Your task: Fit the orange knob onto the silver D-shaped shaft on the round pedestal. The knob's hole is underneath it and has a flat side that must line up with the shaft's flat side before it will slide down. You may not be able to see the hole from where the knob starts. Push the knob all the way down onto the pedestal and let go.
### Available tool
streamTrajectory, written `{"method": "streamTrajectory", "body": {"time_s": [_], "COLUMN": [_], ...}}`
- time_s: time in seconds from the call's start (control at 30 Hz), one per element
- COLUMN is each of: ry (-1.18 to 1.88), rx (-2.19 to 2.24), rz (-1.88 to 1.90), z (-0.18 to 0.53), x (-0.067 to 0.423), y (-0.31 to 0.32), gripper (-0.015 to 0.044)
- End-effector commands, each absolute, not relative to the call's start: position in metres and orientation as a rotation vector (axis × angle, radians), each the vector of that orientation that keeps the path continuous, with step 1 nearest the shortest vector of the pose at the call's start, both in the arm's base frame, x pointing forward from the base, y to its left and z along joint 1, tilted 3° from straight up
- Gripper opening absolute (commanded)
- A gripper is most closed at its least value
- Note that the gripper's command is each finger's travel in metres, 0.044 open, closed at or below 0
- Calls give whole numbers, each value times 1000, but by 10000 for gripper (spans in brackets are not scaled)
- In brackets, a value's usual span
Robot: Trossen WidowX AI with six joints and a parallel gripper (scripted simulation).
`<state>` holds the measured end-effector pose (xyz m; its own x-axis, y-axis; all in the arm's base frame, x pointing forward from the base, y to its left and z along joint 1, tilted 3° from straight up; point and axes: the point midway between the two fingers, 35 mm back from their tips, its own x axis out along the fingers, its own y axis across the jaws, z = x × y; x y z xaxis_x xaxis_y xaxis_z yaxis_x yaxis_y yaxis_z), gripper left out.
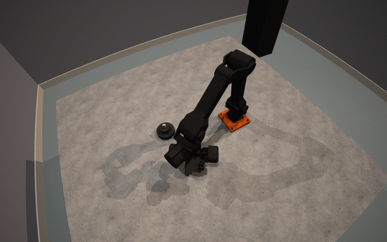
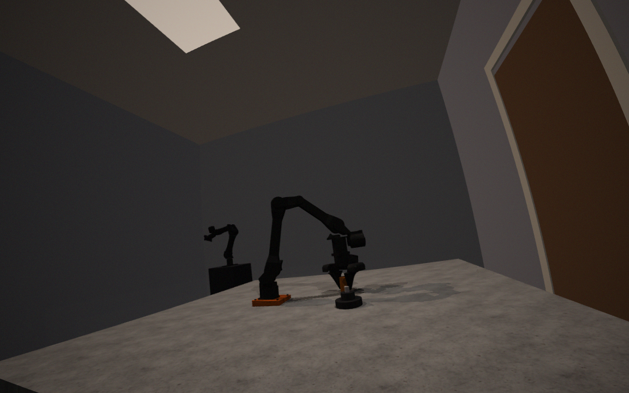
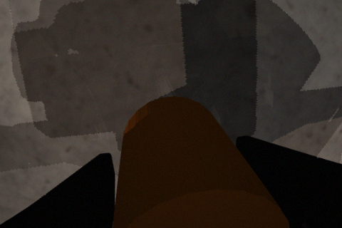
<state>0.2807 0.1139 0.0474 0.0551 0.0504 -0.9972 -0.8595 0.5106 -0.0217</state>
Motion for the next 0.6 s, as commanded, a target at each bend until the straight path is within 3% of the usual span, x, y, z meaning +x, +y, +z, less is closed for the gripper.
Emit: {"method": "streamTrajectory", "body": {"time_s": [0.0, 0.2, 0.43, 0.57], "ry": [1343, 1343, 1338, 1338], "rx": [-784, -784, -785, -785], "rz": [811, 811, 815, 815], "z": [48, 48, 125, 128], "x": [280, 280, 277, 276], "y": [114, 114, 110, 110], "gripper": [240, 240, 424, 440]}}
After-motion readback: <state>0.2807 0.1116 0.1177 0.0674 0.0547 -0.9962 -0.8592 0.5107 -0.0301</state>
